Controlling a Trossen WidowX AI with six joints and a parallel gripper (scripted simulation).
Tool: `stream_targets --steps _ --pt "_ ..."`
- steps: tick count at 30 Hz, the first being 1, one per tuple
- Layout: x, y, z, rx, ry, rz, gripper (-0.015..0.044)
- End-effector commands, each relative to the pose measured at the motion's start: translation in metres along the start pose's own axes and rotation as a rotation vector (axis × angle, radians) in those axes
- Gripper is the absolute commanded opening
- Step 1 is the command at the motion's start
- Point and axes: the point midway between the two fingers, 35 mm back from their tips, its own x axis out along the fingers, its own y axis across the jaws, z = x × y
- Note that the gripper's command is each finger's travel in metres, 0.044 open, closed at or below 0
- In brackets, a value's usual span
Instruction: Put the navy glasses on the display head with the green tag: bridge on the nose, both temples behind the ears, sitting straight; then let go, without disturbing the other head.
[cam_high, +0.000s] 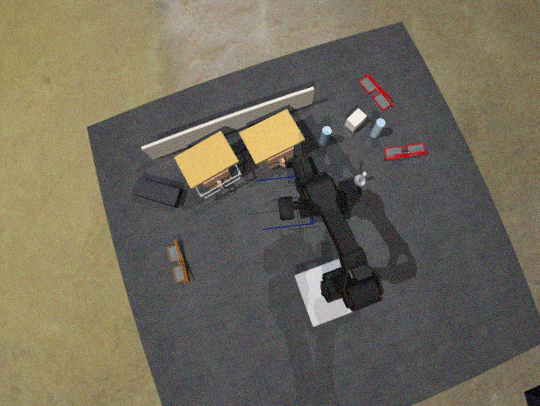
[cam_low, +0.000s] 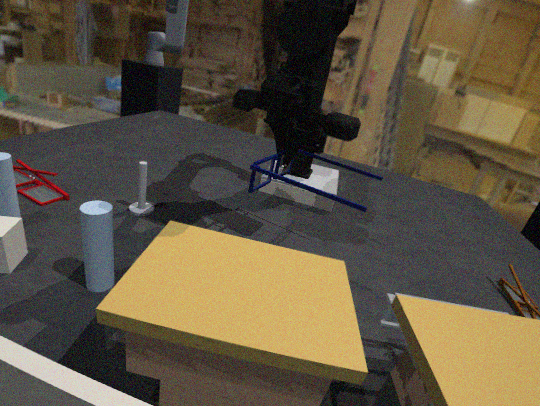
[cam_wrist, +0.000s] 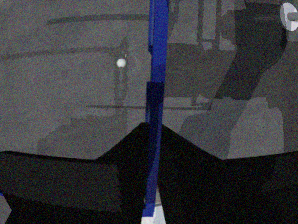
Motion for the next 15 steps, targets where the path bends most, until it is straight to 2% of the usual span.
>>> stream_targets --steps 1,15 --pt "0.003 0.000 -0.003 0.023 -0.002 -0.005 0.0000" --pt "0.015 0.001 0.000 0.023 -0.002 -0.005 0.0000"
